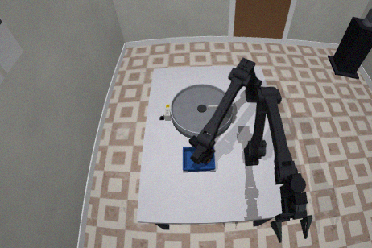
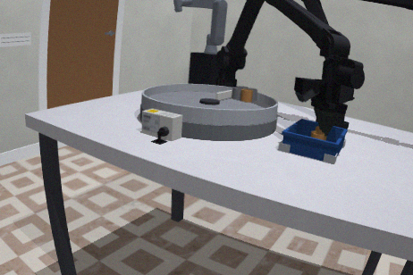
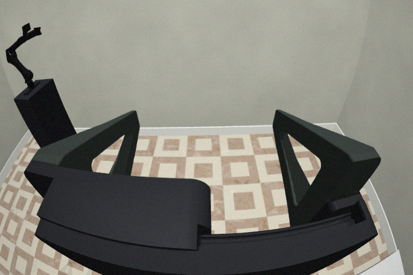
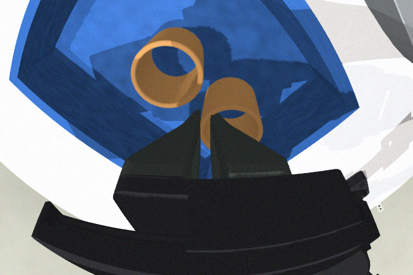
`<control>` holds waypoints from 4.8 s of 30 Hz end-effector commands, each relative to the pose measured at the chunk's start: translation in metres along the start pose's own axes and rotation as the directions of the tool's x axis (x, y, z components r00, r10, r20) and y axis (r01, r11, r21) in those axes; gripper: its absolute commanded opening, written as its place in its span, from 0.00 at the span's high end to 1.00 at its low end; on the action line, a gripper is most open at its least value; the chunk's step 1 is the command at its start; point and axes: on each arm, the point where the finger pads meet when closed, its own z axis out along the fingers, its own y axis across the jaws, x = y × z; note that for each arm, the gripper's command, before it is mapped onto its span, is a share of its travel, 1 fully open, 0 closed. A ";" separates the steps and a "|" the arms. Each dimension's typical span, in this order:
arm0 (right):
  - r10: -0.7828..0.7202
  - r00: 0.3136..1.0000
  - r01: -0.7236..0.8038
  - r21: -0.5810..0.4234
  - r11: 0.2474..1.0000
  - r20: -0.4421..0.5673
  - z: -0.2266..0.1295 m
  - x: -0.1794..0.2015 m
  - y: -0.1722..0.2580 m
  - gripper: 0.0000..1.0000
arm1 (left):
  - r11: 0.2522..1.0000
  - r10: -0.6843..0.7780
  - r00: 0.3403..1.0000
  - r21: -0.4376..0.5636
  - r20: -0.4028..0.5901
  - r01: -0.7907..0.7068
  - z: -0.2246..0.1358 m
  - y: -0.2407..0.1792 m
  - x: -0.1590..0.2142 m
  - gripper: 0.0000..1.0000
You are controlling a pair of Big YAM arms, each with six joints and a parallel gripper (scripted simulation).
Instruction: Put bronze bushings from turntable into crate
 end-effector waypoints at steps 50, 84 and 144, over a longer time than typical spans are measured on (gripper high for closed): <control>-0.007 1.000 0.007 -0.015 1.000 -0.001 0.001 0.003 0.004 0.84 | 1.000 -0.016 0.999 -0.005 0.042 0.016 -0.006 0.003 -0.014 0.00; -0.007 1.000 0.007 -0.028 1.000 -0.004 -0.011 0.003 0.008 0.84 | 1.000 -0.016 0.999 -0.005 0.042 0.016 -0.006 0.003 -0.014 0.00; -0.006 1.000 0.006 -0.034 0.999 -0.005 -0.100 0.004 0.011 0.84 | 1.000 -0.016 0.999 -0.005 0.042 0.016 -0.006 0.003 -0.014 0.00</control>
